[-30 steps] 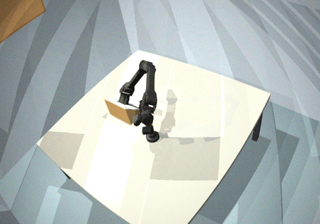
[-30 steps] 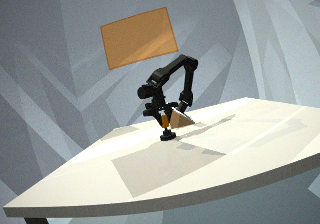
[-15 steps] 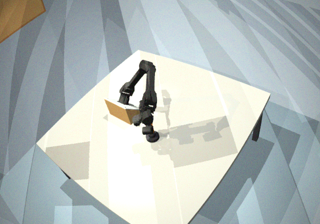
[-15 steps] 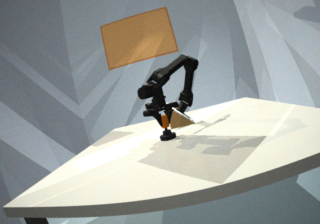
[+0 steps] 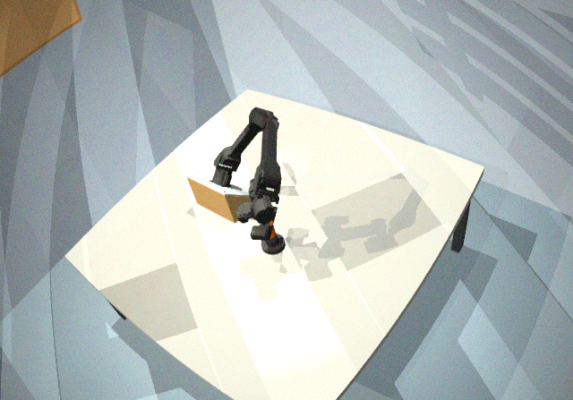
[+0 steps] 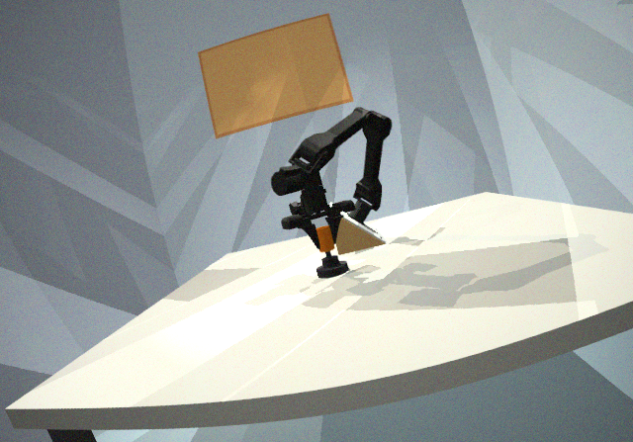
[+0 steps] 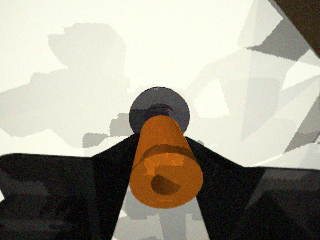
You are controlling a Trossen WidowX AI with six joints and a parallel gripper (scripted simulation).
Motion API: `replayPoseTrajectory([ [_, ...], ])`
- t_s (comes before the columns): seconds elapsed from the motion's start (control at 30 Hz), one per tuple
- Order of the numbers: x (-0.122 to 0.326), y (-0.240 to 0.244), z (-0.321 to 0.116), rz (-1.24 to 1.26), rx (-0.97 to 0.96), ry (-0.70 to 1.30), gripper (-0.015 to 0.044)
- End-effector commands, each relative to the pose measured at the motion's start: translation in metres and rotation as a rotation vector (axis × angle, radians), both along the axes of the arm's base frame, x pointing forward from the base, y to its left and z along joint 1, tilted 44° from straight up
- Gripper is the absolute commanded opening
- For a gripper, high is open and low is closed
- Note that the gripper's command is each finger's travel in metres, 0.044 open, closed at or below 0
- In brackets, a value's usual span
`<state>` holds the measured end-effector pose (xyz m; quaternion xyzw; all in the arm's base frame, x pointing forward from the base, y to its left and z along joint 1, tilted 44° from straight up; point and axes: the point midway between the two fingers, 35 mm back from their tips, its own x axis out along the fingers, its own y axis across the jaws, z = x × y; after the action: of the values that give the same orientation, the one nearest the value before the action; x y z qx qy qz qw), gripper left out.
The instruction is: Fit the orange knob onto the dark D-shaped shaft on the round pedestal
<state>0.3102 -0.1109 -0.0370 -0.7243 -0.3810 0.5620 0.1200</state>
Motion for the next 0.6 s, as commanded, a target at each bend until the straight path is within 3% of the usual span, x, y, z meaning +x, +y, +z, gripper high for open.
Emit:
replayPoseTrajectory([
  [0.0,0.0011,-0.0012,0.0003,-0.036,0.000,0.031,0.0000],
  [0.57,-0.0012,0.0030,-0.0021,-0.036,0.000,0.031,0.0000],
])
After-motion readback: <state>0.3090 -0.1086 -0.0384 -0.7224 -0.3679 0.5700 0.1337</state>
